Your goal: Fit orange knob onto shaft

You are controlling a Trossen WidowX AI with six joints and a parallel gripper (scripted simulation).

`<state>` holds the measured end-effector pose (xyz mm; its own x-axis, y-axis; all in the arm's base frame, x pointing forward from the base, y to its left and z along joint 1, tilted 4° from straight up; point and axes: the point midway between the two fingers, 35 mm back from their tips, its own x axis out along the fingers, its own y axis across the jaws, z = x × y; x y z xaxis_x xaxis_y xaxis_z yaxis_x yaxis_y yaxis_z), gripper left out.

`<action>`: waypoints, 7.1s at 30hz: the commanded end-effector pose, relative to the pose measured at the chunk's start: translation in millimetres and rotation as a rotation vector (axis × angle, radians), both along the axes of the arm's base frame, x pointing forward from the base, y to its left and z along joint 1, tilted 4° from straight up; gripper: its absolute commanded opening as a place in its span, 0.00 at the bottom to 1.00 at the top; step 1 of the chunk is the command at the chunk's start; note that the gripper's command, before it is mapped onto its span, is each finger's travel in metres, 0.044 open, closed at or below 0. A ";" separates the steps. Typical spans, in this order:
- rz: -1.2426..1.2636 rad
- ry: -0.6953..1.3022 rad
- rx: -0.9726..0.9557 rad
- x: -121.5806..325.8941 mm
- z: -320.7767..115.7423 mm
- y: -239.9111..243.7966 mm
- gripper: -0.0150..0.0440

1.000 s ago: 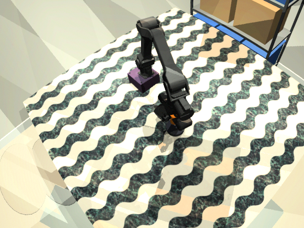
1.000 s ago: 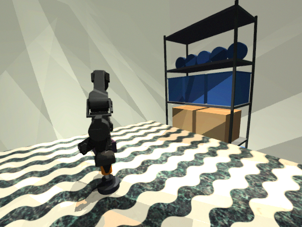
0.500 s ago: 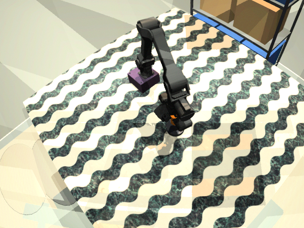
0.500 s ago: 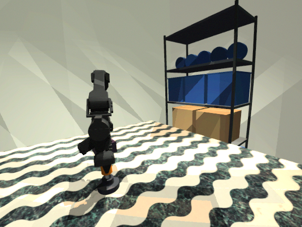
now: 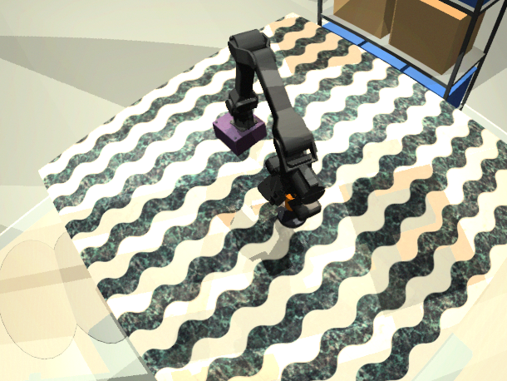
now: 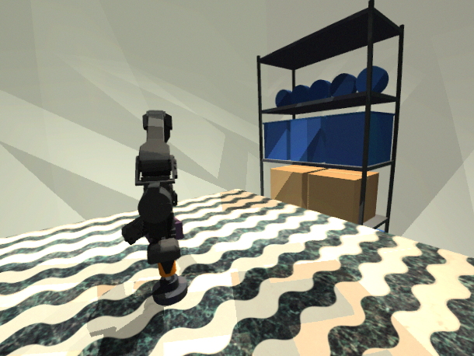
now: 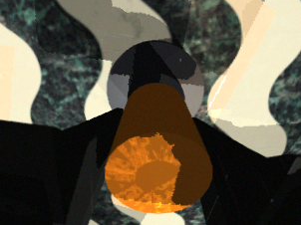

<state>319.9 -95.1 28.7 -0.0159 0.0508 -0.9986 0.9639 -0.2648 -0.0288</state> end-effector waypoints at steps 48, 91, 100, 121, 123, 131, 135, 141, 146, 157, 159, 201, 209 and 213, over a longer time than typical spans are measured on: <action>-0.214 0.007 -0.003 -3.7 -0.6 1.3 0.25; -0.214 0.007 -0.003 -4.7 3.8 2.0 0.25; -0.267 0.010 -0.004 -5.5 6.1 2.4 0.25; -0.267 0.009 -0.004 1.6 -0.5 -0.4 0.25; -0.267 0.009 -0.004 1.6 -1.1 -0.4 0.25; -0.267 0.009 -0.004 1.6 -0.5 -0.4 0.25; -0.267 0.009 -0.004 1.6 -0.5 -0.4 0.25; -0.267 0.009 -0.004 1.6 -0.5 -0.4 0.25; -0.267 0.009 -0.004 1.6 -0.5 -0.4 0.25; -0.267 0.009 -0.004 1.6 -0.5 -0.4 0.25; -0.267 0.009 -0.004 1.6 -0.5 -0.4 0.25; -0.371 0.015 -0.006 3.2 3.4 -1.1 0.25; -0.371 0.015 -0.006 2.3 0.9 -0.9 0.25; -0.371 0.015 -0.006 1.6 0.3 -0.8 0.25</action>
